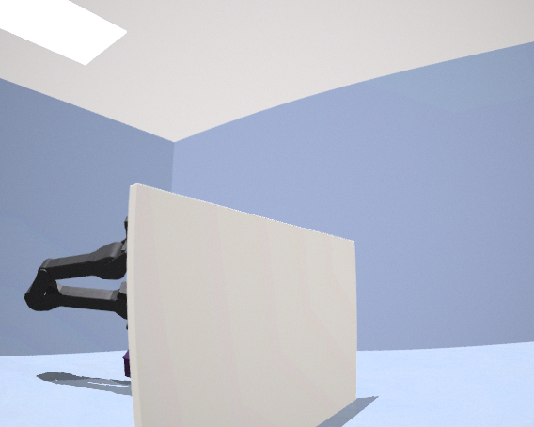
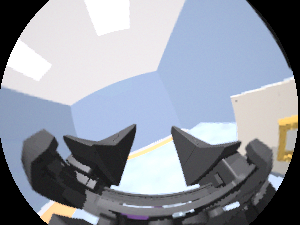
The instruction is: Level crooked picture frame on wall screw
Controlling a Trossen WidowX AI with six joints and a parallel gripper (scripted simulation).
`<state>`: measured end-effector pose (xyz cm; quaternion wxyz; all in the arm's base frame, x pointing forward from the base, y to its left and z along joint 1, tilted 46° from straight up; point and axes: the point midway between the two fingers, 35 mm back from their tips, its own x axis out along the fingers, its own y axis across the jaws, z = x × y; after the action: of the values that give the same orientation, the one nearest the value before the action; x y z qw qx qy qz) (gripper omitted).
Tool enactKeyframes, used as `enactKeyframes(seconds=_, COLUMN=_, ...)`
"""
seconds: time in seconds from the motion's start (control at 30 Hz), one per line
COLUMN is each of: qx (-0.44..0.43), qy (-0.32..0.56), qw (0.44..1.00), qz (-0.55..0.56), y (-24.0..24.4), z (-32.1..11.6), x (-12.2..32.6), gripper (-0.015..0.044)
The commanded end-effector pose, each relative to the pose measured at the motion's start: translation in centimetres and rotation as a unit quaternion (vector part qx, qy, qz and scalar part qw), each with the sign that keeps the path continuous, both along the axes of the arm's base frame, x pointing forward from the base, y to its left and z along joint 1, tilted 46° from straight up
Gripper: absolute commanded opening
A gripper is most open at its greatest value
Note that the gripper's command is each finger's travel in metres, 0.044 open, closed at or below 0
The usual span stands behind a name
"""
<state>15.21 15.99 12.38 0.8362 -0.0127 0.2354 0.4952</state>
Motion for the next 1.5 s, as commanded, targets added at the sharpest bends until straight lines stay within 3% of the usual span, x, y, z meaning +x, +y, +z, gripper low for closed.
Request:
enactKeyframes(seconds=0.0, qx=0.047, qy=0.001, qw=0.983, qz=-0.176, y=-4.3, z=1.9, x=3.6, gripper=0.026)
enactKeyframes(seconds=0.2, qx=0.151, qy=-0.025, qw=0.893, qz=-0.423, y=-12.4, z=5.5, x=6.3, gripper=0.026)
enactKeyframes(seconds=0.4, qx=0.263, qy=-0.082, qw=0.759, qz=-0.59, y=-19.8, z=9.0, x=5.2, gripper=0.026)
enactKeyframes(seconds=1.47, qx=0.266, qy=-0.085, qw=0.754, qz=-0.594, y=-20.0, z=9.1, x=5.1, gripper=0.026)
